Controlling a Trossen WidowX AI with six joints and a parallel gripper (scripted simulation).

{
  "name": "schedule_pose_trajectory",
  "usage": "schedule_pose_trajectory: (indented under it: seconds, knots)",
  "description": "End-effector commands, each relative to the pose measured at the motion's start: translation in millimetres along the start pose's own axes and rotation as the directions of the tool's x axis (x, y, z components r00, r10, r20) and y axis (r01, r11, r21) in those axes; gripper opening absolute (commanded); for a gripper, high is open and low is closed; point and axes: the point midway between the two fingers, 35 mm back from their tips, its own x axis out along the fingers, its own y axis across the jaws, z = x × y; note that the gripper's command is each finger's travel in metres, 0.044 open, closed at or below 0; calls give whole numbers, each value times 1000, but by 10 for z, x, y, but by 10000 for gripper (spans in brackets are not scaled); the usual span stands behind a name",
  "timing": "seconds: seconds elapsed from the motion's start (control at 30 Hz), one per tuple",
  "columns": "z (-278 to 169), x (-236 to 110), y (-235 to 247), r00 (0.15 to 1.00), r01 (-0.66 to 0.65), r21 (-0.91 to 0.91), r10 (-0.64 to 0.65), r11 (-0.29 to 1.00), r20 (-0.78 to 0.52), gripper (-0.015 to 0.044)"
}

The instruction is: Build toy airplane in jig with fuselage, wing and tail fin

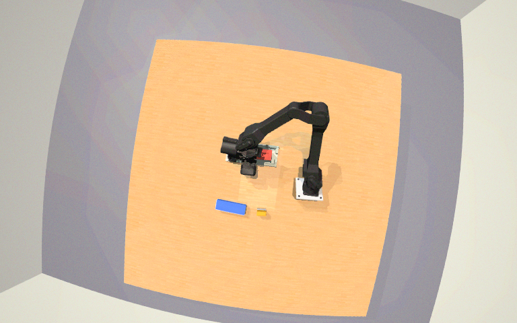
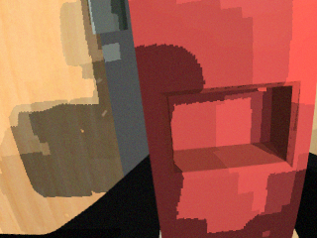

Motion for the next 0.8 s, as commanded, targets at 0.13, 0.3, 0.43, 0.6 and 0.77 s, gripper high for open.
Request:
schedule_pose_trajectory:
  seconds: [0.13, 0.3, 0.43, 0.6, 0.77]
  knots:
    - [2, -3, -2, 1000, 0, 1, 0, 1000, 1, 135]
    - [2, -3, -2, 1000, 0, 1, 0, 1000, 1, 266]
    - [2, -3, -2, 1000, 0, 1, 0, 1000, 1, 371]
    - [2, -3, -2, 1000, 0, 1, 0, 1000, 1, 440]
    - [25, -114, 10, 1000, -4, 0, 4, 1000, 1, 440]
